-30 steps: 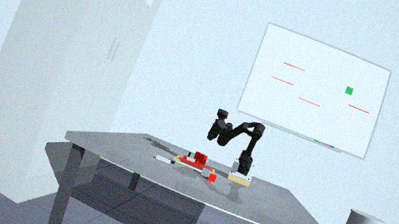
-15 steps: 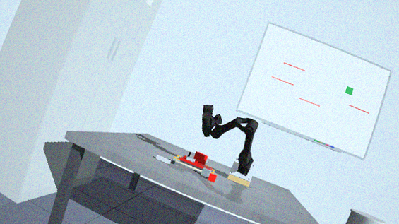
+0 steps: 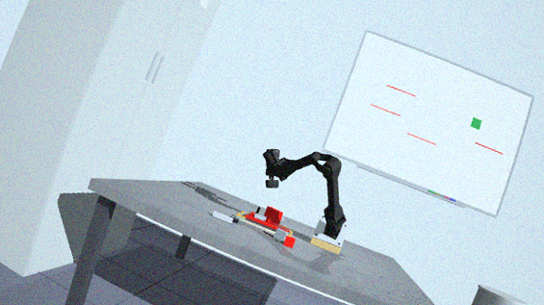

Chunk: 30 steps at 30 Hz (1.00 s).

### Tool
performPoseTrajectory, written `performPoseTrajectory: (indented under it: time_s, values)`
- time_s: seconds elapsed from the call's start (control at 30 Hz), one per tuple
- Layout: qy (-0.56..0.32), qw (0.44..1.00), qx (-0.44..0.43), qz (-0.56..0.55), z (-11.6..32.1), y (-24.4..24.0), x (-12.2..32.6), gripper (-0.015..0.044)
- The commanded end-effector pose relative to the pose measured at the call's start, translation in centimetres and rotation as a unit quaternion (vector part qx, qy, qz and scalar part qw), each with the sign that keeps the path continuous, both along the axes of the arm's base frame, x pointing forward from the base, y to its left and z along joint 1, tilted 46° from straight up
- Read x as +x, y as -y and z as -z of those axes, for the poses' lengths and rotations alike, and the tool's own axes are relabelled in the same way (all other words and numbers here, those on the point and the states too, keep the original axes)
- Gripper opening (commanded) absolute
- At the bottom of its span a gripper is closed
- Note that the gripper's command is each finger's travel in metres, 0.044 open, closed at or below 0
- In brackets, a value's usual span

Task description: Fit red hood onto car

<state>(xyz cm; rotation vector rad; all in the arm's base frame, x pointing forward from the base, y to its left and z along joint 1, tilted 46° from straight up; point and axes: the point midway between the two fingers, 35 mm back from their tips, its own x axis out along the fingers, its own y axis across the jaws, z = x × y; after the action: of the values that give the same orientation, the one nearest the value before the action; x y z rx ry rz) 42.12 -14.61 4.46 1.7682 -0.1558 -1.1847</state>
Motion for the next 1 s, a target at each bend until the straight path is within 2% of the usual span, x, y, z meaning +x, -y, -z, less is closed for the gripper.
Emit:
performPoseTrajectory:
  time_s: [0.0, 0.13, 0.27, 0.33, 0.43, 0.97]
  values:
    - [-0.112, 0.948, 0.285, 0.085, 7.7, -2.4, -2.8, 0.0000]
    - [-0.178, 0.857, 0.444, 0.190, 9.5, -4.8, -5.5, 0.0000]
    - [-0.246, 0.695, 0.584, 0.340, 8.8, -7.6, -8.0, 0.0000]
    - [-0.256, 0.611, 0.632, 0.402, 8.0, -8.3, -7.9, 0.0000]
    - [-0.286, 0.540, 0.648, 0.454, 6.9, -9.1, -8.8, 0.0000]
    - [-0.288, 0.533, 0.650, 0.459, 6.8, -9.1, -8.8, 0.0000]
